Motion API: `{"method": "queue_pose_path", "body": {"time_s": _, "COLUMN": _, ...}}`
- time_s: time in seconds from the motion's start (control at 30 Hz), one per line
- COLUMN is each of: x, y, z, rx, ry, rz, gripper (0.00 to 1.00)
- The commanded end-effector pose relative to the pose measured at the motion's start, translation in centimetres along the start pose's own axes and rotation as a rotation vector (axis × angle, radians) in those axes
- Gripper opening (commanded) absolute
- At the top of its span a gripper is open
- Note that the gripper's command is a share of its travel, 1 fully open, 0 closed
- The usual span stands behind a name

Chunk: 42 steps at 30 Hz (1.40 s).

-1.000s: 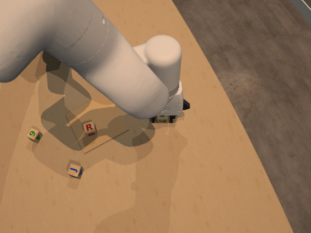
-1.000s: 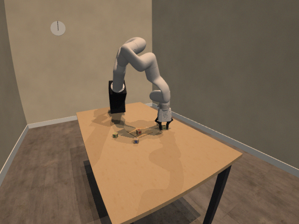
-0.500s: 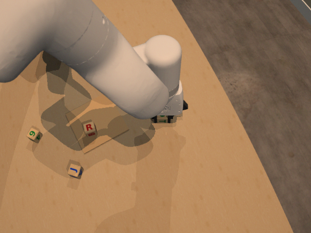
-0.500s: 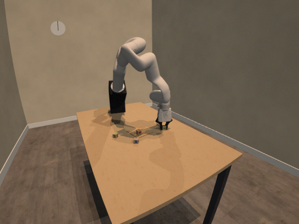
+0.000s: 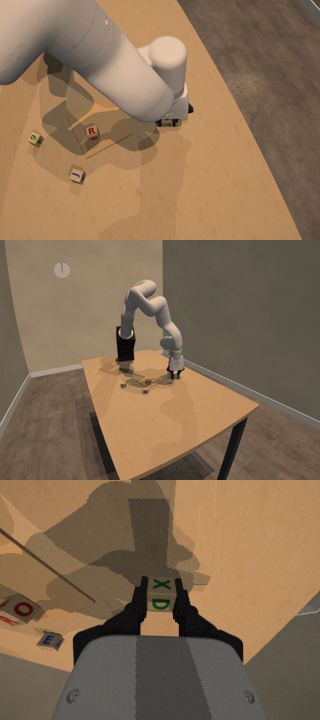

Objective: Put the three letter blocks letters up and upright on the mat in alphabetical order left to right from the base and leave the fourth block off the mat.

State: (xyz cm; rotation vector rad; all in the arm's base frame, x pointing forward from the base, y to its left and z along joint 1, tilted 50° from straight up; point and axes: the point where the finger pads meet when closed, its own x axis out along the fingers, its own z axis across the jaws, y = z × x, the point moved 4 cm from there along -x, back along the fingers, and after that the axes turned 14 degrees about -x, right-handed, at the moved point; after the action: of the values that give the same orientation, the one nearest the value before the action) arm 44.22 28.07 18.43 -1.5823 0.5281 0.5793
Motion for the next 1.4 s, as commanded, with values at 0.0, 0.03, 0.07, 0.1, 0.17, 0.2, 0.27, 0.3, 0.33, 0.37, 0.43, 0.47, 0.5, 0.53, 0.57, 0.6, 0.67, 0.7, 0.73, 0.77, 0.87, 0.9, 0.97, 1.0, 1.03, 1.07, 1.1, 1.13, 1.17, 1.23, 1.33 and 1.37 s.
{"method": "queue_pose_path", "body": {"time_s": 0.0, "x": -0.1, "y": 0.0, "z": 0.1, "rx": 0.0, "ry": -0.003, "rz": -0.001, "gripper": 0.27}}
{"method": "queue_pose_path", "body": {"time_s": 0.03, "x": -0.1, "y": 0.0, "z": 0.1, "rx": 0.0, "ry": -0.003, "rz": -0.001, "gripper": 0.27}}
{"method": "queue_pose_path", "body": {"time_s": 0.07, "x": -0.1, "y": 0.0, "z": 0.1, "rx": 0.0, "ry": -0.003, "rz": -0.001, "gripper": 0.27}}
{"method": "queue_pose_path", "body": {"time_s": 0.1, "x": -0.1, "y": 0.0, "z": 0.1, "rx": 0.0, "ry": -0.003, "rz": -0.001, "gripper": 0.27}}
{"method": "queue_pose_path", "body": {"time_s": 0.17, "x": -0.1, "y": 0.0, "z": 0.1, "rx": 0.0, "ry": -0.003, "rz": -0.001, "gripper": 0.27}}
{"method": "queue_pose_path", "body": {"time_s": 0.2, "x": -0.1, "y": 0.0, "z": 0.1, "rx": 0.0, "ry": -0.003, "rz": -0.001, "gripper": 0.27}}
{"method": "queue_pose_path", "body": {"time_s": 0.27, "x": -0.1, "y": 0.0, "z": 0.1, "rx": 0.0, "ry": -0.003, "rz": -0.001, "gripper": 0.27}}
{"method": "queue_pose_path", "body": {"time_s": 0.3, "x": -0.1, "y": 0.0, "z": 0.1, "rx": 0.0, "ry": -0.003, "rz": -0.001, "gripper": 0.27}}
{"method": "queue_pose_path", "body": {"time_s": 0.33, "x": -0.1, "y": 0.0, "z": 0.1, "rx": 0.0, "ry": -0.003, "rz": -0.001, "gripper": 0.27}}
{"method": "queue_pose_path", "body": {"time_s": 0.37, "x": -0.1, "y": 0.0, "z": 0.1, "rx": 0.0, "ry": -0.003, "rz": -0.001, "gripper": 0.27}}
{"method": "queue_pose_path", "body": {"time_s": 0.43, "x": -0.1, "y": 0.0, "z": 0.1, "rx": 0.0, "ry": -0.003, "rz": -0.001, "gripper": 0.27}}
{"method": "queue_pose_path", "body": {"time_s": 0.47, "x": -0.1, "y": 0.0, "z": 0.1, "rx": 0.0, "ry": -0.003, "rz": -0.001, "gripper": 0.27}}
{"method": "queue_pose_path", "body": {"time_s": 0.5, "x": -0.1, "y": 0.0, "z": 0.1, "rx": 0.0, "ry": -0.003, "rz": -0.001, "gripper": 0.27}}
{"method": "queue_pose_path", "body": {"time_s": 0.53, "x": -0.1, "y": 0.0, "z": 0.1, "rx": 0.0, "ry": -0.003, "rz": -0.001, "gripper": 0.27}}
{"method": "queue_pose_path", "body": {"time_s": 0.57, "x": -0.2, "y": 0.0, "z": 0.1, "rx": 0.0, "ry": -0.003, "rz": -0.001, "gripper": 0.27}}
{"method": "queue_pose_path", "body": {"time_s": 0.6, "x": -0.4, "y": 0.0, "z": 0.1, "rx": 0.0, "ry": -0.003, "rz": -0.001, "gripper": 0.27}}
{"method": "queue_pose_path", "body": {"time_s": 0.67, "x": -1.1, "y": 0.0, "z": 0.1, "rx": 0.0, "ry": -0.003, "rz": -0.001, "gripper": 0.27}}
{"method": "queue_pose_path", "body": {"time_s": 0.7, "x": -1.5, "y": 0.0, "z": 0.1, "rx": 0.0, "ry": -0.003, "rz": -0.001, "gripper": 0.27}}
{"method": "queue_pose_path", "body": {"time_s": 0.73, "x": -2.1, "y": 0.0, "z": 0.1, "rx": 0.0, "ry": -0.003, "rz": -0.001, "gripper": 0.27}}
{"method": "queue_pose_path", "body": {"time_s": 0.77, "x": -2.7, "y": 0.0, "z": 0.1, "rx": 0.0, "ry": -0.003, "rz": -0.001, "gripper": 0.27}}
{"method": "queue_pose_path", "body": {"time_s": 0.87, "x": -4.9, "y": 0.0, "z": 0.1, "rx": 0.0, "ry": -0.003, "rz": -0.001, "gripper": 0.27}}
{"method": "queue_pose_path", "body": {"time_s": 0.9, "x": -5.6, "y": 0.0, "z": 0.1, "rx": 0.0, "ry": -0.003, "rz": -0.001, "gripper": 0.27}}
{"method": "queue_pose_path", "body": {"time_s": 0.97, "x": -6.4, "y": 0.0, "z": 0.1, "rx": 0.0, "ry": -0.003, "rz": -0.001, "gripper": 0.27}}
{"method": "queue_pose_path", "body": {"time_s": 1.0, "x": -6.4, "y": 0.0, "z": 0.1, "rx": 0.0, "ry": -0.003, "rz": -0.001, "gripper": 0.27}}
{"method": "queue_pose_path", "body": {"time_s": 1.03, "x": -7.1, "y": 0.0, "z": 0.1, "rx": 0.0, "ry": -0.003, "rz": -0.001, "gripper": 0.27}}
{"method": "queue_pose_path", "body": {"time_s": 1.07, "x": -7.8, "y": 0.0, "z": 0.1, "rx": 0.0, "ry": -0.003, "rz": -0.001, "gripper": 0.27}}
{"method": "queue_pose_path", "body": {"time_s": 1.1, "x": -8.4, "y": 0.0, "z": 0.1, "rx": 0.0, "ry": -0.003, "rz": -0.001, "gripper": 0.27}}
{"method": "queue_pose_path", "body": {"time_s": 1.13, "x": -8.9, "y": 0.0, "z": 0.1, "rx": 0.0, "ry": -0.003, "rz": -0.001, "gripper": 0.27}}
{"method": "queue_pose_path", "body": {"time_s": 1.17, "x": -9.4, "y": 0.0, "z": 0.1, "rx": 0.0, "ry": -0.003, "rz": -0.001, "gripper": 0.27}}
{"method": "queue_pose_path", "body": {"time_s": 1.23, "x": -9.9, "y": 0.0, "z": 0.1, "rx": 0.0, "ry": -0.003, "rz": -0.001, "gripper": 0.27}}
{"method": "queue_pose_path", "body": {"time_s": 1.33, "x": -10.1, "y": 0.0, "z": 0.1, "rx": 0.0, "ry": -0.003, "rz": -0.001, "gripper": 0.27}}
{"method": "queue_pose_path", "body": {"time_s": 1.37, "x": -10.1, "y": 0.0, "z": 0.1, "rx": 0.0, "ry": -0.003, "rz": -0.001, "gripper": 0.27}}
